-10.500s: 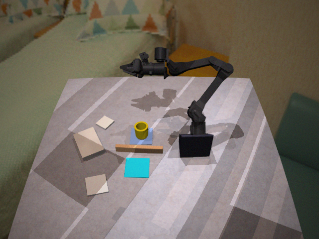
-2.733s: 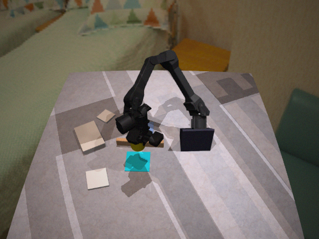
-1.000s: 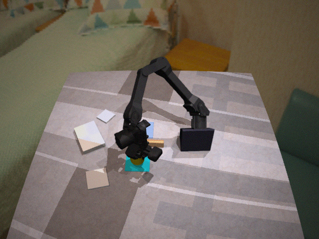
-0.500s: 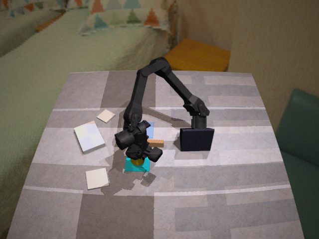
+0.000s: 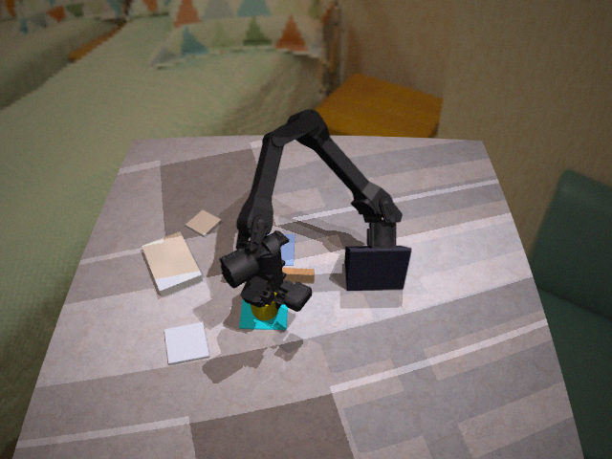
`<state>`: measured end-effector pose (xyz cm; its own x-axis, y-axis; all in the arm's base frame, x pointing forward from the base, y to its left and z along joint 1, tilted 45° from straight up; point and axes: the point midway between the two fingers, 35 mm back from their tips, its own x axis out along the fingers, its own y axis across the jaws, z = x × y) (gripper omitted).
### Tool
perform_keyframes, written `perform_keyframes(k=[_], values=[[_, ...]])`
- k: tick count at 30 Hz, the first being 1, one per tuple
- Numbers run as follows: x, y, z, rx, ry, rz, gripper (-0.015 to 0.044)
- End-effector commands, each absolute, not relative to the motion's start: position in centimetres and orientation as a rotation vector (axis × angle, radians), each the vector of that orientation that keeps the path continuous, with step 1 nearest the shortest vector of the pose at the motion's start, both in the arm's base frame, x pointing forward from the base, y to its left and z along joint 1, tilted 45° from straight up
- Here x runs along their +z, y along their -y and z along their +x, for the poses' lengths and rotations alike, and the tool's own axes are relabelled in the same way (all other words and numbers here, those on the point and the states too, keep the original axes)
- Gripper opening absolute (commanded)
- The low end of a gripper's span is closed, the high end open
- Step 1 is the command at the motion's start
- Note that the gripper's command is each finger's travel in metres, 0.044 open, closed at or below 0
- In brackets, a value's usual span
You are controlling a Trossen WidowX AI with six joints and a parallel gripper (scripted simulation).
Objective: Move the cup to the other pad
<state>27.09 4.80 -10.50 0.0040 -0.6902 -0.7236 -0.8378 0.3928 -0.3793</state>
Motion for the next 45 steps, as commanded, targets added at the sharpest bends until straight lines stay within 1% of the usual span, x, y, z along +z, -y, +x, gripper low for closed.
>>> perform_keyframes(k=[1,29,40,45], values=[[-10.2,-5.1,27.1,0.200,-1.731,-1.344,0.0146],[-6.9,-8.1,26.9,0.203,-1.732,-1.354,0.0146],[-7.0,-8.1,27.0,0.205,-1.733,-1.364,0.0435],[-5.6,-9.5,27.1,0.206,-1.732,-1.360,0.0440]])
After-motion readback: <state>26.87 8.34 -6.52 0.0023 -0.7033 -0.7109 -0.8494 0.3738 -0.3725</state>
